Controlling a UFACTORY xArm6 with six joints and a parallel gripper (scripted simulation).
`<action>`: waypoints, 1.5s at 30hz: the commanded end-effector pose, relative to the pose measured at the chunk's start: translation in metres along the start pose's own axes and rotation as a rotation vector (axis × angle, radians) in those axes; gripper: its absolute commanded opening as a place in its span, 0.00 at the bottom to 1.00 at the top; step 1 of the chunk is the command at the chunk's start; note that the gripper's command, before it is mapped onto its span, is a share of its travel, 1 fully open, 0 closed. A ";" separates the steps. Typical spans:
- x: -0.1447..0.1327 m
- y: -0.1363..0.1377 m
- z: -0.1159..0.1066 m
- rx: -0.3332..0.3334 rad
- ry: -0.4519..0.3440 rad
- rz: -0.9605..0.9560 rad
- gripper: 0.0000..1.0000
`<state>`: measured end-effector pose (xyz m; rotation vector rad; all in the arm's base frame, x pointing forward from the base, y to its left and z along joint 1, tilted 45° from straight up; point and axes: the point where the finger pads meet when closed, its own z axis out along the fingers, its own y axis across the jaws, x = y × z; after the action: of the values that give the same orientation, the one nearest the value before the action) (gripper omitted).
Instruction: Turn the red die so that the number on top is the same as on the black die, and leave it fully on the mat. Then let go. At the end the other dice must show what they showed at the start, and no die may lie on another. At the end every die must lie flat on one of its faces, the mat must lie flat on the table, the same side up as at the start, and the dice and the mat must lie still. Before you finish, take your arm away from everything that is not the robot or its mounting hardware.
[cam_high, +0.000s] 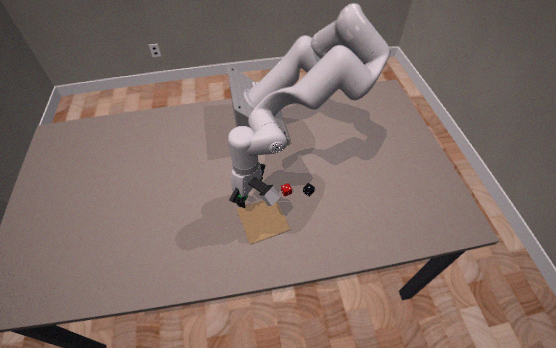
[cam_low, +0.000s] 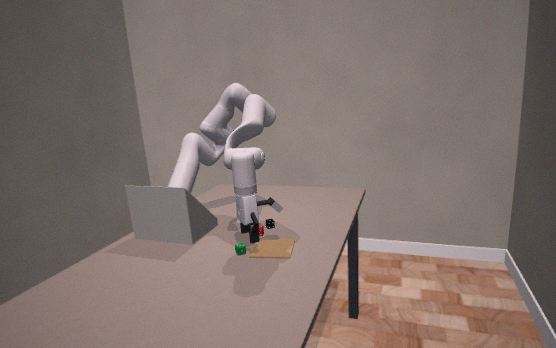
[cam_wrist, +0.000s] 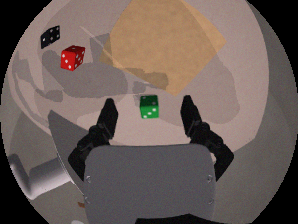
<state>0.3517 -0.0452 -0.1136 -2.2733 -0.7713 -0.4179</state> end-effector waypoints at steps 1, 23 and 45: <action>0.001 0.000 -0.001 -0.003 0.001 -0.001 1.00; 0.092 -0.088 -0.001 -0.003 0.001 -0.001 1.00; 0.113 -0.108 -0.001 -0.003 0.001 -0.001 1.00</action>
<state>0.3696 0.0643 -0.0038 -2.2740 -0.7712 -0.4177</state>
